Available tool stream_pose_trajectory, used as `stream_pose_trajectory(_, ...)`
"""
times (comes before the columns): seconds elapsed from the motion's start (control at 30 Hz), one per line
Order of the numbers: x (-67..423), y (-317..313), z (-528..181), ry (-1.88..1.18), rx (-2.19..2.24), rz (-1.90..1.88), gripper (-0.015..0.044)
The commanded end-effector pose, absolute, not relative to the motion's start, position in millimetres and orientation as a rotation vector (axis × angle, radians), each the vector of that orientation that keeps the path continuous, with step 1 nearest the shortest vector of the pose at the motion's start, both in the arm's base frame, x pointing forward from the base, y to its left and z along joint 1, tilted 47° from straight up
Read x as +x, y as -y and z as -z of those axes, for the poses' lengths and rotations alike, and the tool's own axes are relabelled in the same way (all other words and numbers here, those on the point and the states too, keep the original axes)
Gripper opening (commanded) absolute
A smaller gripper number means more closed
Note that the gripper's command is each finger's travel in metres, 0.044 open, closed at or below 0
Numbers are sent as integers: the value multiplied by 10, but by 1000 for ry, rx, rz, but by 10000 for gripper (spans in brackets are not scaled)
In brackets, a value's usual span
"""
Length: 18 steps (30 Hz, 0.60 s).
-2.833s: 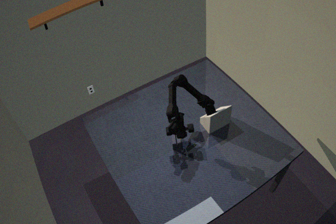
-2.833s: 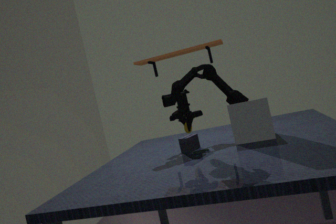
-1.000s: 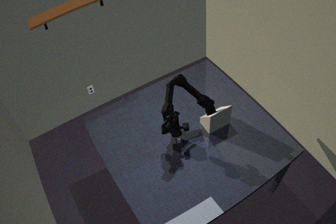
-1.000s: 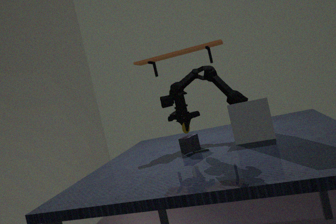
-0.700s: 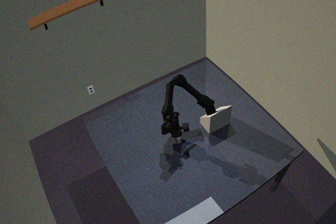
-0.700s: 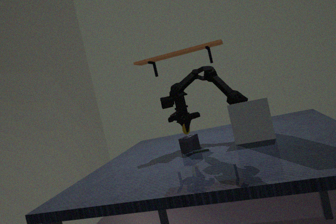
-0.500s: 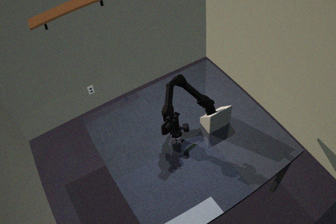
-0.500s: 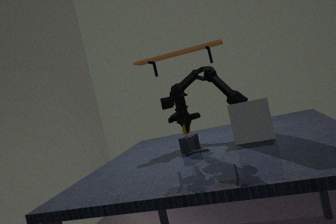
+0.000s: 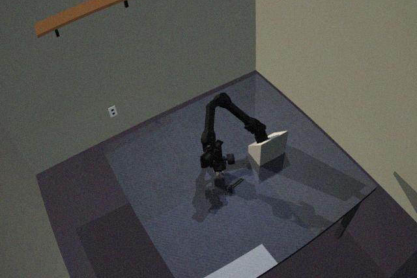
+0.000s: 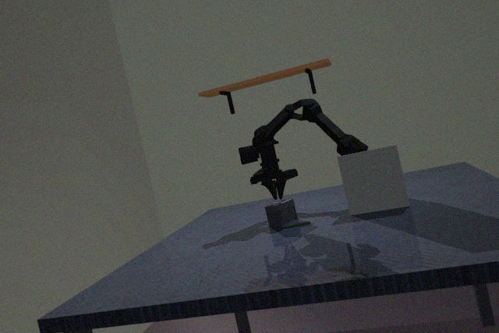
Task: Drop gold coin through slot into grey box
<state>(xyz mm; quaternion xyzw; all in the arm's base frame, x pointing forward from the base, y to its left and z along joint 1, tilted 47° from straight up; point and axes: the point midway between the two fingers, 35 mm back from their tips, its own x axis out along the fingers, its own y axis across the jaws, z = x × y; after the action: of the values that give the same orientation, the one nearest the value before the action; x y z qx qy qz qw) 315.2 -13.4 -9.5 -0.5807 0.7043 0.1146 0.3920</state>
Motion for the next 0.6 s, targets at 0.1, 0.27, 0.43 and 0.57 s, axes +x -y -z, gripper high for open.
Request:
stream_pose_trajectory(0.1, 3154, 131, 92, -1788, -1475, -290, 161)
stream_pose_trajectory(0.27, 3154, 131, 92, -1788, -1475, -290, 161)
stream_pose_trajectory(0.43, 3156, 7, -20, -1788, -1475, -291, 292)
stream_pose_trajectory(0.57, 3155, -65, -90, -1789, -1475, -292, 397)
